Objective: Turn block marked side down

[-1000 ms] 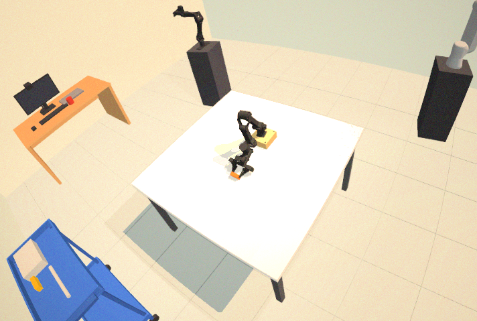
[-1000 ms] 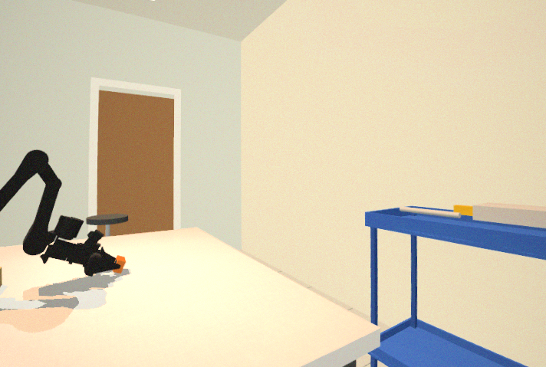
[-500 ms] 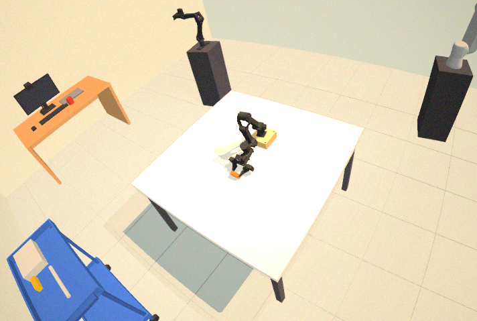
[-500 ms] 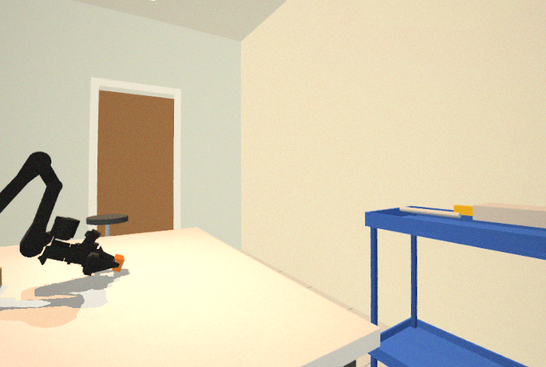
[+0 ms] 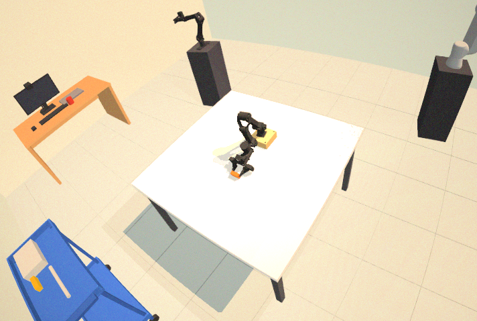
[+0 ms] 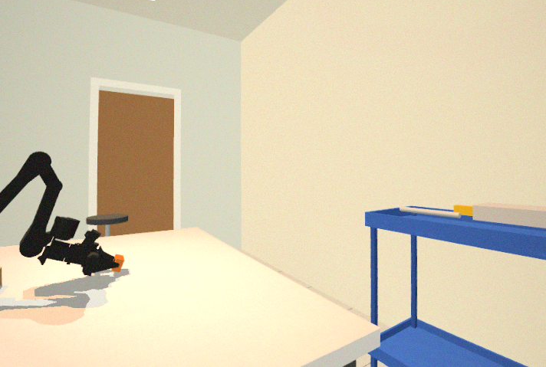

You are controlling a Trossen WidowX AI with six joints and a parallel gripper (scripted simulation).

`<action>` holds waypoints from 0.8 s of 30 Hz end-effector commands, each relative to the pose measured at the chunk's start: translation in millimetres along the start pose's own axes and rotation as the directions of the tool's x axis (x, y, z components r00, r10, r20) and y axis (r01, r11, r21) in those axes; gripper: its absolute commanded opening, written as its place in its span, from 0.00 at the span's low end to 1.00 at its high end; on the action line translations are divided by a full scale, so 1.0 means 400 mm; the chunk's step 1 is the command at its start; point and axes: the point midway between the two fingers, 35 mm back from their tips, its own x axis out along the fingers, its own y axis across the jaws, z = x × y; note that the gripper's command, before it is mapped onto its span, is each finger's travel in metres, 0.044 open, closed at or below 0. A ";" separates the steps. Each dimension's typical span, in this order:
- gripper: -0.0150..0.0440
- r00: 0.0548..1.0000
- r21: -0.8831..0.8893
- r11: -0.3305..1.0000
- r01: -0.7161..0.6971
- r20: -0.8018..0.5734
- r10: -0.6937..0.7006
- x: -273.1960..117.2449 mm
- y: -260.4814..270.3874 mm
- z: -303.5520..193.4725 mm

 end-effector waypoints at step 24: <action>1.00 1.000 -0.006 1.000 0.003 0.002 -0.003 -0.001 -0.001 0.001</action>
